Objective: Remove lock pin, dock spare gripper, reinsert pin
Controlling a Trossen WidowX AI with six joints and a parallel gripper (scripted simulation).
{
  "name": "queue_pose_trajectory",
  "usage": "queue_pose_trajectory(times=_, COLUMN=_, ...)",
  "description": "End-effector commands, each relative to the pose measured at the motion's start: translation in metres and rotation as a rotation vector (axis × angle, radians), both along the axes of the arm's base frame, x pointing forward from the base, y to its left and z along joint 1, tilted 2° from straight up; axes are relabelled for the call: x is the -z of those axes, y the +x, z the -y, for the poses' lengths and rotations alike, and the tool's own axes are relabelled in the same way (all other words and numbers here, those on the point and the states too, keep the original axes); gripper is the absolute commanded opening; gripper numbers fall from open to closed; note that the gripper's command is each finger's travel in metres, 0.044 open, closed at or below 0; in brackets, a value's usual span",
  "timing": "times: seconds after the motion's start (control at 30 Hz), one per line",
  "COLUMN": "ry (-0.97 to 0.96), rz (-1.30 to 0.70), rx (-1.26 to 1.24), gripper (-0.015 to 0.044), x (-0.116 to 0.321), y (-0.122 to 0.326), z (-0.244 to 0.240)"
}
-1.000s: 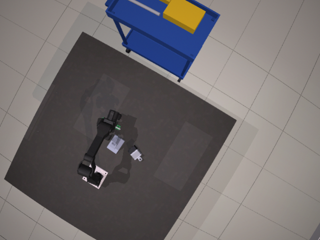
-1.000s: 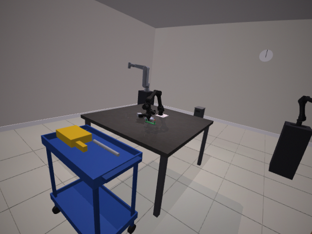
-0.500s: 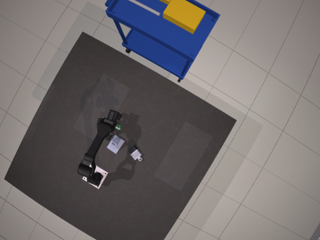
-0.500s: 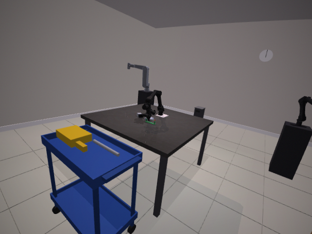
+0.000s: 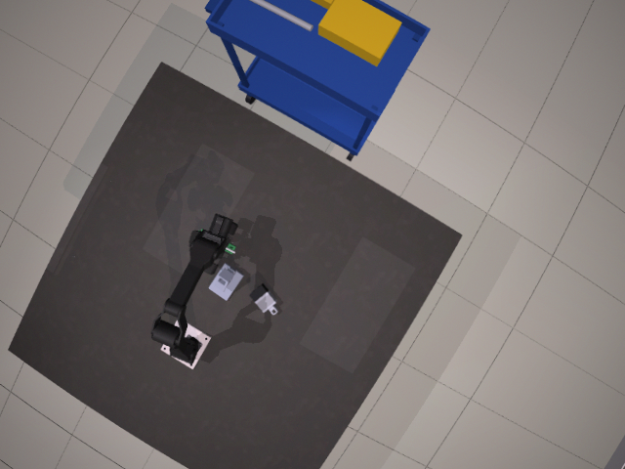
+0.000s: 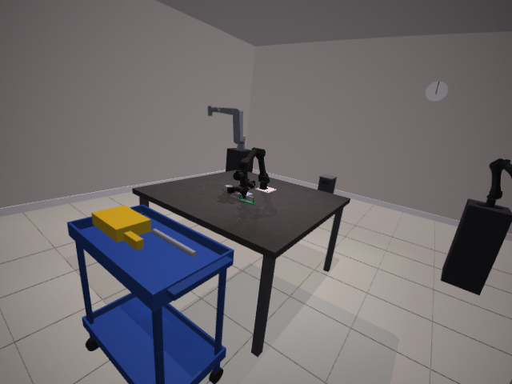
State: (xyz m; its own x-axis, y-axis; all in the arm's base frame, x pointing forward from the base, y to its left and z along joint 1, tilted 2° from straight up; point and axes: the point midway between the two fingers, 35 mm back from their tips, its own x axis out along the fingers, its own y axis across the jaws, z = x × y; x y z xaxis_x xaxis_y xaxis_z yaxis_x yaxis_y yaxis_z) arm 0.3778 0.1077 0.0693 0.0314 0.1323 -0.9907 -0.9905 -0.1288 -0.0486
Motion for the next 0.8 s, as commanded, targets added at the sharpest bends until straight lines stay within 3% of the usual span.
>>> queue_pose_trajectory(times=0.0, ry=-0.001, rz=-0.007, rx=-0.006, gripper=0.0, x=0.0041, y=-0.0005, z=0.0001)
queue_pose_trajectory(times=0.73, ry=0.0, rz=-0.001, rx=0.0, gripper=0.0, x=0.0006, y=0.0, z=0.0)
queue_pose_trajectory(times=0.77, ry=0.0, rz=-0.001, rx=0.0, gripper=0.0026, x=0.0006, y=0.0, z=0.0)
